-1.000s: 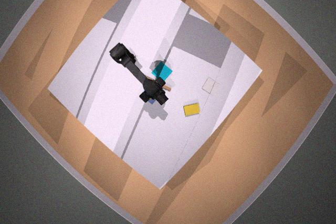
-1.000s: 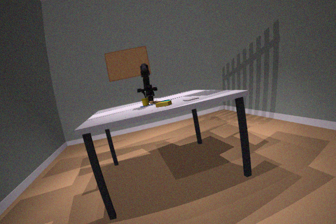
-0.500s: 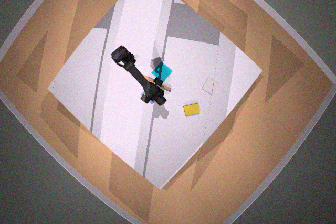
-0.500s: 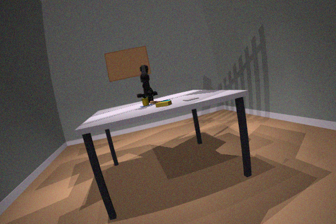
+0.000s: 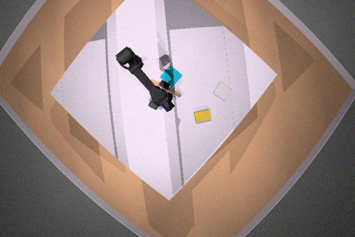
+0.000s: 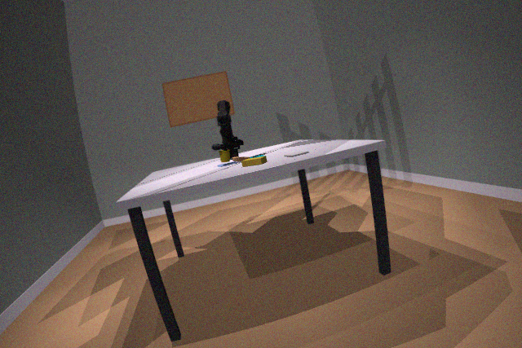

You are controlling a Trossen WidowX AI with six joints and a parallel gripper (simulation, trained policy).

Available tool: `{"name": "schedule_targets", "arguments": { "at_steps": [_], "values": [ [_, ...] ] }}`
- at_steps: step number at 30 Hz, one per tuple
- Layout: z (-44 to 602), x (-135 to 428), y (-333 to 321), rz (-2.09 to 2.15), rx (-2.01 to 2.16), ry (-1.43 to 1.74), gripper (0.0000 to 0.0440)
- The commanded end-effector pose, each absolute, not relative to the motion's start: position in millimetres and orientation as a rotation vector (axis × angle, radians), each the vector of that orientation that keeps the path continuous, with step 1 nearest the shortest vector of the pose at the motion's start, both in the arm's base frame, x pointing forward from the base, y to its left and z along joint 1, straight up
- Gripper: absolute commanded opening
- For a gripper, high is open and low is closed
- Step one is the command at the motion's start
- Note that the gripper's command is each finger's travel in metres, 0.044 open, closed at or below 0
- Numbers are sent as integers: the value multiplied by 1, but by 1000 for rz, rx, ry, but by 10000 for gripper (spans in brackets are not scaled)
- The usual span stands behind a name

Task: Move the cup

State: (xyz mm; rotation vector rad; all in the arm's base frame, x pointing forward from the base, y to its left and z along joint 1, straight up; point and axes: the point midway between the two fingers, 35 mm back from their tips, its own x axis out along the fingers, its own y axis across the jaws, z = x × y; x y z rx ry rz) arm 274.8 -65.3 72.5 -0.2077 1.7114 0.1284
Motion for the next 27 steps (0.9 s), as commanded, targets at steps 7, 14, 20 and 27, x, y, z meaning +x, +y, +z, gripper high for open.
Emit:
{"name": "schedule_targets", "arguments": {
  "at_steps": [7, 14, 20, 27],
  "values": [
    [102, 275, -55, 178, -239, 1665, 6],
    [117, 279, -43, 205, -267, 1632, 4],
    [125, 284, -29, 228, -297, 1600, 0],
    [130, 289, -10, 251, -333, 1561, 0]
  ]
}}
